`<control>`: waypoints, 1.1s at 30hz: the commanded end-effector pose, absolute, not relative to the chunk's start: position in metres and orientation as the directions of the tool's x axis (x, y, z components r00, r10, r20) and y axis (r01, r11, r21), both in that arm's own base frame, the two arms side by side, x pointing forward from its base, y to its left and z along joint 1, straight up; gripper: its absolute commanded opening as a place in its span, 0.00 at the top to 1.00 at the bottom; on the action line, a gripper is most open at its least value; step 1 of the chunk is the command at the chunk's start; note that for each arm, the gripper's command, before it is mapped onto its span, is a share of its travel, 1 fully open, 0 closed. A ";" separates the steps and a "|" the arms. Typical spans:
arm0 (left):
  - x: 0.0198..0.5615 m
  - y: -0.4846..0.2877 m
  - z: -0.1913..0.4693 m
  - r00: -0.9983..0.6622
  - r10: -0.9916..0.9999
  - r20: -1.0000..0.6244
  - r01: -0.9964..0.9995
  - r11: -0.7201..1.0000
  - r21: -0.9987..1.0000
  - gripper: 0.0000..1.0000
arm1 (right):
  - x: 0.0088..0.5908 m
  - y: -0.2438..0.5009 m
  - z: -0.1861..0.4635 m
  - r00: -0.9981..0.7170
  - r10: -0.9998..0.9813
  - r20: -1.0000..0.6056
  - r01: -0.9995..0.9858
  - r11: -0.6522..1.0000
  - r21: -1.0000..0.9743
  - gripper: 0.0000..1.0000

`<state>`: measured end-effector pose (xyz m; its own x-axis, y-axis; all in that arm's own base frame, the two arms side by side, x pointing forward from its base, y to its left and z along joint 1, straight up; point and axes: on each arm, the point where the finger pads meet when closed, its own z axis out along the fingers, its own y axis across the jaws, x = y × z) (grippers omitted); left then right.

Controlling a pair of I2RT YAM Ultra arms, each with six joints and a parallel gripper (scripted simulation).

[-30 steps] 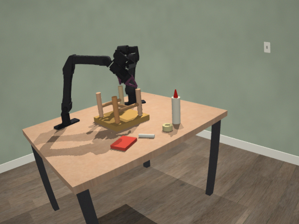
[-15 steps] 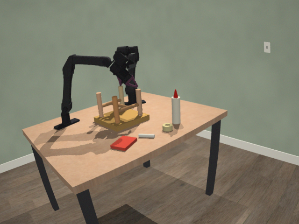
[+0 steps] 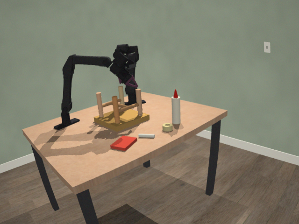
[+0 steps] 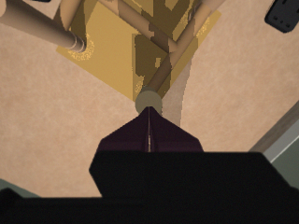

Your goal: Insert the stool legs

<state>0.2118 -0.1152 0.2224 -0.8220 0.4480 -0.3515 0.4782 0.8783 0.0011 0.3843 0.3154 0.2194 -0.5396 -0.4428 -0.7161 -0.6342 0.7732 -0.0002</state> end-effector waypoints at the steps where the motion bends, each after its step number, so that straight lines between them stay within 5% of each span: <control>1: 0.209 -0.117 0.244 -0.816 0.457 -0.355 0.490 0.872 -0.004 1.00 | 0.382 0.321 0.236 -0.515 -0.436 -0.738 -0.648 0.762 0.002 1.00; 33: 0.208 -0.117 0.265 -0.802 0.449 -0.394 0.490 0.872 -0.003 1.00 | 0.378 0.318 0.240 -0.550 -0.465 -0.694 -0.648 0.762 0.003 1.00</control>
